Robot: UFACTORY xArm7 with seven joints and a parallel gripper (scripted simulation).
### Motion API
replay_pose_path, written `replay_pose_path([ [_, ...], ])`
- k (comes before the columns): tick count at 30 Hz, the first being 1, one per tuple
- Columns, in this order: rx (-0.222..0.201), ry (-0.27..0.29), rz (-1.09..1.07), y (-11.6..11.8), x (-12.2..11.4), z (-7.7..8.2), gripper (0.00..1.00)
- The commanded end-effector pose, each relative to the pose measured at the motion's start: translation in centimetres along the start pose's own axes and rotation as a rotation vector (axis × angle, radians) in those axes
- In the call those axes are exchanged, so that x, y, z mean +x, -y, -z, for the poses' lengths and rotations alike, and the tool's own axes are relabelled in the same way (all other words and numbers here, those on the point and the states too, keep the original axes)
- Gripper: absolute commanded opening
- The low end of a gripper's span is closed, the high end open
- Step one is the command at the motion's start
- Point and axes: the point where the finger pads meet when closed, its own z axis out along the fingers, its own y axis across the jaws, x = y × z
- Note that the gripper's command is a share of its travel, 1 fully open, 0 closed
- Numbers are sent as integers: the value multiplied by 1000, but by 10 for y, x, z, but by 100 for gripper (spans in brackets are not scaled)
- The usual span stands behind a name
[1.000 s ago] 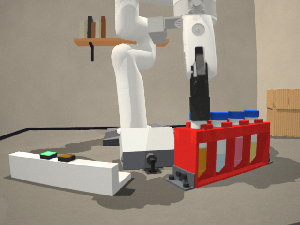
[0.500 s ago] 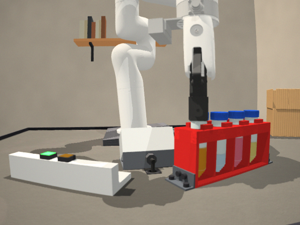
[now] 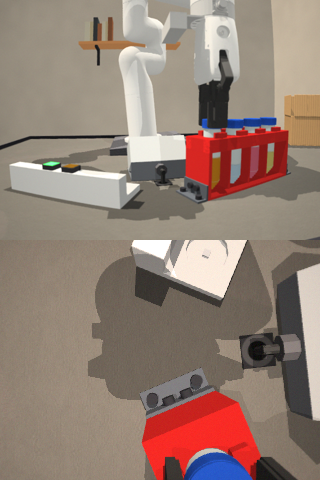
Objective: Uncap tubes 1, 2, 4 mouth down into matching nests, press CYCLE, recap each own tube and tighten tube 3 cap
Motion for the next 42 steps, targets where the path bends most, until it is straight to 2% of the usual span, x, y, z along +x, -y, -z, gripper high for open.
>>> replay_pose_path([
  [1, -5, 25, 278, 2, 0, 2, 46],
  [14, 2, 26, 812, 2, 0, 2, 46],
  [16, 2, 26, 812, 2, 0, 2, 46],
  [18, 4, 26, 970, 2, 0, 2, 46],
  [23, 7, 26, 1166, 2, 0, 2, 46],
  [34, 6, 29, 1190, 2, 0, 2, 46],
  [35, 6, 29, 1190, 2, 0, 2, 0],
  [42, 6, 29, 1190, 2, 0, 2, 0],
])
